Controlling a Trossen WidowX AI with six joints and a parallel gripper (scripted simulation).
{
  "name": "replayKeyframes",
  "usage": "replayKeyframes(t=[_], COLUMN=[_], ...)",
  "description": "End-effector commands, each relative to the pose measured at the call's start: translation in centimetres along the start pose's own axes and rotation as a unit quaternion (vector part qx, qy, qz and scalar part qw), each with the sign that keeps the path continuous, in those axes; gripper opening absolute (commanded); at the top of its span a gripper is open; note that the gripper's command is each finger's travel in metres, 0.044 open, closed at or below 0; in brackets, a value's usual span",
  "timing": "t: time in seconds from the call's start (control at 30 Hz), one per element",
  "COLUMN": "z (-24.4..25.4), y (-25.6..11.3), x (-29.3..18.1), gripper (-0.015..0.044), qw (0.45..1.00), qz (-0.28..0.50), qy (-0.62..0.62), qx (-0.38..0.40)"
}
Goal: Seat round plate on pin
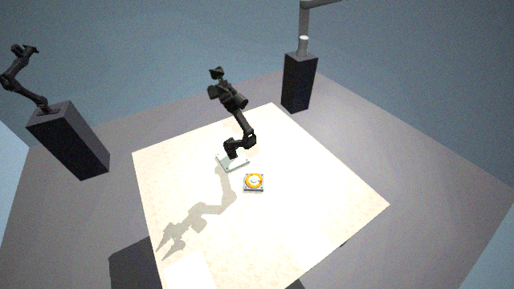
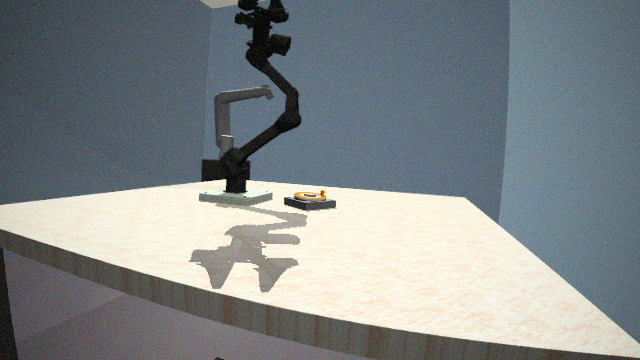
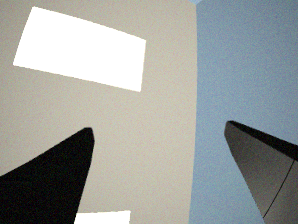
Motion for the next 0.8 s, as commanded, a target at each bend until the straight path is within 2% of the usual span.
replayKeyframes(t=[0.0,0.07,0.23,0.3,0.47,0.5,0.6,0.77], z=[0.2,1.8,5.9,6.5,9.5,9.9,9.6,9.5], y=[-0.1,-0.7,-1.1,-1.1,-0.4,-0.2,0.1,1.3], x=[0.1,0.7,2.5,3.0,7.3,8.4,9.0,13.1], gripper=[0.0374,0.0321,0.019,0.0137,0.0006,0.0,0.0,0.0], qw=[1.0,0.999,0.968,0.958,0.855,0.827,0.808,0.693], qz=[0.001,0.011,0.027,0.028,0.02,0.014,0.008,-0.023], qy=[0.004,0.044,0.248,0.282,0.513,0.557,0.586,0.716], qx=[0.001,0.006,0.036,0.04,0.07,0.076,0.062,0.083])
Point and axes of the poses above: the point midway between the two fingers, 35 mm back from their tips, its own y axis out along the fingers, its own z axis across the jaws, x = y × z, the point moved 8 cm from there along -y, back along the fingers, and after that the axes turned 6 degrees about y, right-handed, at the moved point
